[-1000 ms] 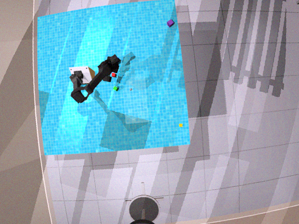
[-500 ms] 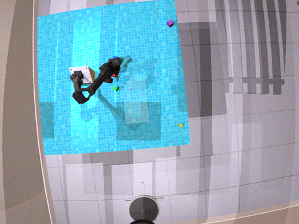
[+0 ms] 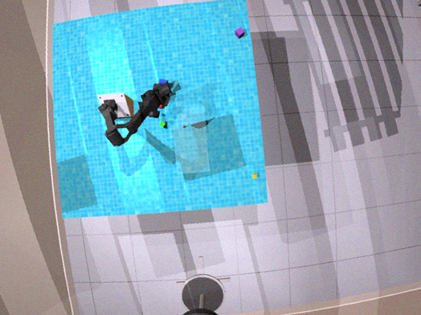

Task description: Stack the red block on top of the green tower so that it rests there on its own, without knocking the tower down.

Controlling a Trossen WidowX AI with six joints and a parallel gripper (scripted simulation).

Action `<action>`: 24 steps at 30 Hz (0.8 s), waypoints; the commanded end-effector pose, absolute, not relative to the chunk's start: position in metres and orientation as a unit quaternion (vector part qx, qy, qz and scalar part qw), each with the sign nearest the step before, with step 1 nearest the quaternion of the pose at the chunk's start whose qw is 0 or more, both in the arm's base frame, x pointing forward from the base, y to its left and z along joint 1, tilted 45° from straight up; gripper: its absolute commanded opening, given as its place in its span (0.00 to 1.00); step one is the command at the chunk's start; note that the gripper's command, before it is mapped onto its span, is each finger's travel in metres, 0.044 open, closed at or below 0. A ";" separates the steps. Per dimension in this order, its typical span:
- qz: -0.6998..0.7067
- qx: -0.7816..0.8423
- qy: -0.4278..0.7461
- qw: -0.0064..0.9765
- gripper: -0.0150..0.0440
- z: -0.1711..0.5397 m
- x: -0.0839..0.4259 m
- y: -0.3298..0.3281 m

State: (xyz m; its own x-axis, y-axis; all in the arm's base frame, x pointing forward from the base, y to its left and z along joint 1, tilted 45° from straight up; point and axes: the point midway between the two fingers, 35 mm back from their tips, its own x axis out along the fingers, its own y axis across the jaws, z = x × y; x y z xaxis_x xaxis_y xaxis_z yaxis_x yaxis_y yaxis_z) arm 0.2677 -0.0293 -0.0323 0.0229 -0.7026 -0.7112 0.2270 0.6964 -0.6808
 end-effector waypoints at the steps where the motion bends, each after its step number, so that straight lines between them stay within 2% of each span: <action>1: -0.339 -0.199 0.614 0.685 1.00 -0.038 0.265 -0.036; 24: -0.340 -0.199 0.614 0.684 1.00 -0.055 0.265 -0.054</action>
